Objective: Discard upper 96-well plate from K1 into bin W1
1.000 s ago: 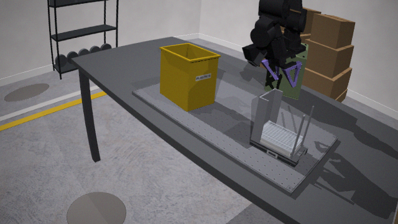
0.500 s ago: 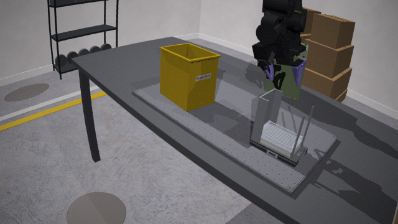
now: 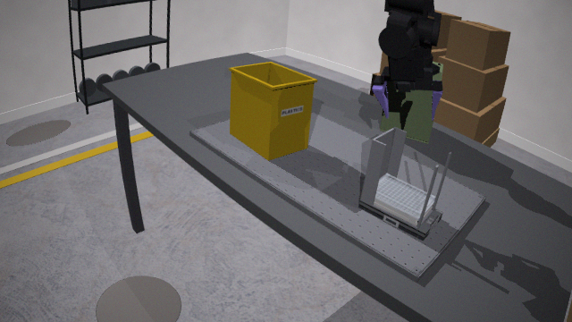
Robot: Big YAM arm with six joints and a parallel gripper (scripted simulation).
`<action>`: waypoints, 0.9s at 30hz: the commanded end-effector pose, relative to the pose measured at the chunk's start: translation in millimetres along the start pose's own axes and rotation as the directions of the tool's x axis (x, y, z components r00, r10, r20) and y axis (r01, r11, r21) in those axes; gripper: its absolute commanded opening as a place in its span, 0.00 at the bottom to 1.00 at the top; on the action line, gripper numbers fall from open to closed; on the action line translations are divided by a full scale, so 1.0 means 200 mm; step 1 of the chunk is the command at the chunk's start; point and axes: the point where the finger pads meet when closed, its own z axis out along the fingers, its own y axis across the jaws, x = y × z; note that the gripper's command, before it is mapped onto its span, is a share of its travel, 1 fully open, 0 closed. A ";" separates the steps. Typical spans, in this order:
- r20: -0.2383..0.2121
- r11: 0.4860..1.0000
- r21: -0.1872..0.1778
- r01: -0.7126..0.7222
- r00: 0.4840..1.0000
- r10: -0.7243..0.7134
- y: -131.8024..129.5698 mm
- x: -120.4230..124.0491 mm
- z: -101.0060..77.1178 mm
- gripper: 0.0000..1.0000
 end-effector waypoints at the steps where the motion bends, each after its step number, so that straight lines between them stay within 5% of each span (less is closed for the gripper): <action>1: 0.027 0.983 0.021 0.180 0.983 -0.181 0.03 -0.13 -0.06 1.00; 11: 0.014 0.901 0.079 0.426 0.904 -0.428 0.07 -0.23 -0.13 1.00; 17: 0.006 0.795 0.133 0.592 0.801 -0.598 0.09 -0.30 -0.16 1.00; 25: -0.065 0.611 0.160 0.775 0.626 -0.777 0.14 -0.37 -0.24 1.00; 27: -0.065 0.611 0.160 0.775 0.626 -0.777 0.14 -0.37 -0.24 1.00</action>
